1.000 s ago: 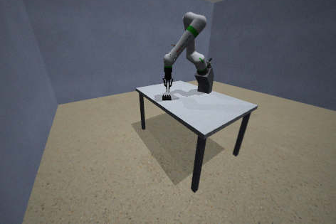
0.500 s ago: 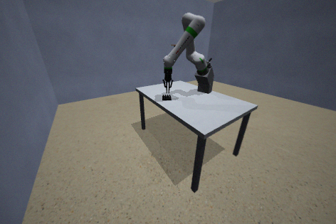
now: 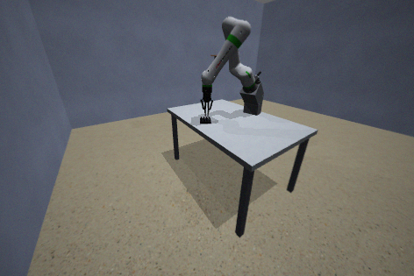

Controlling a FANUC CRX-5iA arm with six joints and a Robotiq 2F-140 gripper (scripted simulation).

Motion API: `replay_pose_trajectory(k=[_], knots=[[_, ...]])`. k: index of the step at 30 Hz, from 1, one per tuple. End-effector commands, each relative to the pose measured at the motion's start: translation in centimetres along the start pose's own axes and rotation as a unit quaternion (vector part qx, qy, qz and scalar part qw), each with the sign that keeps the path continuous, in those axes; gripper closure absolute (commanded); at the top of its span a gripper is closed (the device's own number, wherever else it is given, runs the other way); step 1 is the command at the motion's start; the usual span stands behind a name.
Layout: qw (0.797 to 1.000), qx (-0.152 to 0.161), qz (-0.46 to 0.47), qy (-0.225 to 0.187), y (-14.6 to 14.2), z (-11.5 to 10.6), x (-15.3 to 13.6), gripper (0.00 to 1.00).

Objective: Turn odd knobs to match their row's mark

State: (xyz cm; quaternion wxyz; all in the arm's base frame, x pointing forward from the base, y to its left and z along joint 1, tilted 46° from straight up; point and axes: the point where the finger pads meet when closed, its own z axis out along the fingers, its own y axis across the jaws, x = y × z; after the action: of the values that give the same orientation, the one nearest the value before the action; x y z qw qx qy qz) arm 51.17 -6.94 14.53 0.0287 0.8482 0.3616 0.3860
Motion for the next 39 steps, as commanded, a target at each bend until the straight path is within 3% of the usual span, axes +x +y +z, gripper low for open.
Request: replay_pose_trajectory(k=[1, 39], knots=[[1.0, 0.0, 0.0, 0.0, 0.03, 0.34, -0.01, 0.88], [1.0, 0.0, 0.0, 0.0, 0.06, 1.04, -0.05, 0.88]])
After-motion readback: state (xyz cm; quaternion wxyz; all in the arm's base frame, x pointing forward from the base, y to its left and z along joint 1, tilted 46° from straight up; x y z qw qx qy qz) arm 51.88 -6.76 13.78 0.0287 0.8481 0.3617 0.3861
